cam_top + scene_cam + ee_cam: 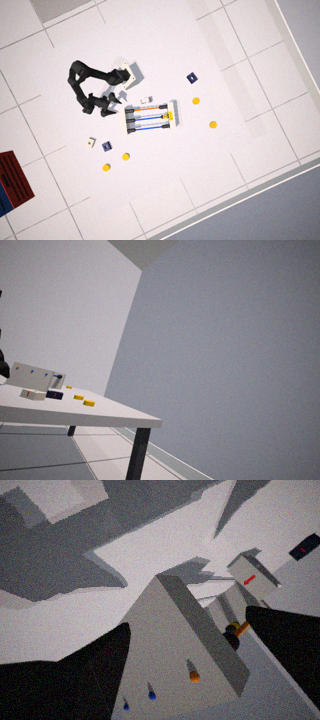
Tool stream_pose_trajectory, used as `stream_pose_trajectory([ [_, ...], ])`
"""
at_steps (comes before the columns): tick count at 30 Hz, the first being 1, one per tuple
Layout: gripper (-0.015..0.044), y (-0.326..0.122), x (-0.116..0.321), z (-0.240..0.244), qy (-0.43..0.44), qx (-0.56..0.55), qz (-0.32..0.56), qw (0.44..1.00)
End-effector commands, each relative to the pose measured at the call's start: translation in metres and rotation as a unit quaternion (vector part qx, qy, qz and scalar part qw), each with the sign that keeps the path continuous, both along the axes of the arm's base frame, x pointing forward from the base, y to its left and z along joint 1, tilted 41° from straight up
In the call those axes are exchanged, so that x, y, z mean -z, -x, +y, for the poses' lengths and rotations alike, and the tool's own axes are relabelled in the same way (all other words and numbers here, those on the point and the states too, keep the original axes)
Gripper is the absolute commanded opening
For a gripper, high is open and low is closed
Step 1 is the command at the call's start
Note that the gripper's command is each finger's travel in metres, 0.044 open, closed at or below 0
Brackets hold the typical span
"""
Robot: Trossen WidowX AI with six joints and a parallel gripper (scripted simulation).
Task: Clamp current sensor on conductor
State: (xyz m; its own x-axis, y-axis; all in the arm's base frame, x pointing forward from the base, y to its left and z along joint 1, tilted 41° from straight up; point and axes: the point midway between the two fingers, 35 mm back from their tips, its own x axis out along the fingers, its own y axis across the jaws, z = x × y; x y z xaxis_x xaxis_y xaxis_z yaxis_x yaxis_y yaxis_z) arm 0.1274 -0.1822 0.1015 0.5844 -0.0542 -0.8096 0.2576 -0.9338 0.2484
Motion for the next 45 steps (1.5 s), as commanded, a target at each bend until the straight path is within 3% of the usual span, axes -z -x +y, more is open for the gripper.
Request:
stream_pose_trajectory([
  [1,0.044,-0.016,-0.017,-0.031,0.214,-0.162,0.051,0.962],
  [6,0.044,-0.04,-0.032,-0.036,0.32,-0.253,0.064,0.911],
  [9,0.044,-0.075,-0.059,-0.027,0.426,-0.335,0.051,0.839],
  [19,0.044,-0.166,-0.141,0.053,0.706,-0.488,-0.002,0.513],
  [29,0.044,-0.19,-0.216,0.174,0.876,-0.439,-0.059,0.189],
  [38,0.044,-0.19,-0.22,0.183,0.882,-0.434,-0.062,0.172],
  [45,0.044,-0.244,-0.15,0.206,0.785,-0.589,-0.011,0.191],
])
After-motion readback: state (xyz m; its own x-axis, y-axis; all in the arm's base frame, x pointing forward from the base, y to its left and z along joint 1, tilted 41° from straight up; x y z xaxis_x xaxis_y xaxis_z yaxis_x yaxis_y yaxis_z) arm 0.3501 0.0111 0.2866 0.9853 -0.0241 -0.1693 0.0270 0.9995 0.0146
